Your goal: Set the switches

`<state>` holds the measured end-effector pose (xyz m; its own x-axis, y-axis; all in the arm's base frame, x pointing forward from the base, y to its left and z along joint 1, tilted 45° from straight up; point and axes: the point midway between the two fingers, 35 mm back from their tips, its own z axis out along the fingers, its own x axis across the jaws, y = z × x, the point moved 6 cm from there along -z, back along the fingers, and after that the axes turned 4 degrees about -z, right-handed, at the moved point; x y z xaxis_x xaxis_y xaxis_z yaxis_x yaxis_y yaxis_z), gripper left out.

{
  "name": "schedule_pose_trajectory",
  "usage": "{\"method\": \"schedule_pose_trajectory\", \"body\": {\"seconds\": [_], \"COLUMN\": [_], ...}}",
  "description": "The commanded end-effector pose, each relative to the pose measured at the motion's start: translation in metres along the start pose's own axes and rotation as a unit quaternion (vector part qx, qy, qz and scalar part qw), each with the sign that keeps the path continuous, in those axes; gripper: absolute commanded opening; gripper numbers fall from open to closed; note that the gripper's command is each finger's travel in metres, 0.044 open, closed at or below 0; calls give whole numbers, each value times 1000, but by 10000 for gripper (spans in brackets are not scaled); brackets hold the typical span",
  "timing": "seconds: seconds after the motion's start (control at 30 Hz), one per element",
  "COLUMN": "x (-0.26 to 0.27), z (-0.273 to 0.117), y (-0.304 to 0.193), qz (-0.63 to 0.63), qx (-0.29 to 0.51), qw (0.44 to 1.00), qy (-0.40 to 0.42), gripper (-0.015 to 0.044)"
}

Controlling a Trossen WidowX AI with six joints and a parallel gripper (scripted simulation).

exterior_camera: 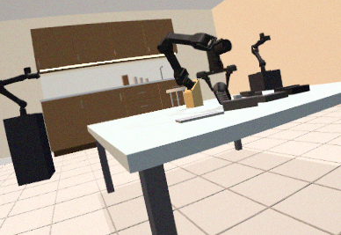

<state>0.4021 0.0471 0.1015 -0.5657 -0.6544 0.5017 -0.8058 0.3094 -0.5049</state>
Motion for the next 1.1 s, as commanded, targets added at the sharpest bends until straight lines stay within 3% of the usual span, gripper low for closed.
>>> {"method": "schedule_pose_trajectory", "body": {"seconds": [0.0, 1.07], "x": [-1, 0], "z": [6, 28], "y": [1, -13], "qz": [-8, -8], "qx": [-6, -5], "qw": [1000, 1000], "qy": [3, 3], "gripper": [338, 338]}}
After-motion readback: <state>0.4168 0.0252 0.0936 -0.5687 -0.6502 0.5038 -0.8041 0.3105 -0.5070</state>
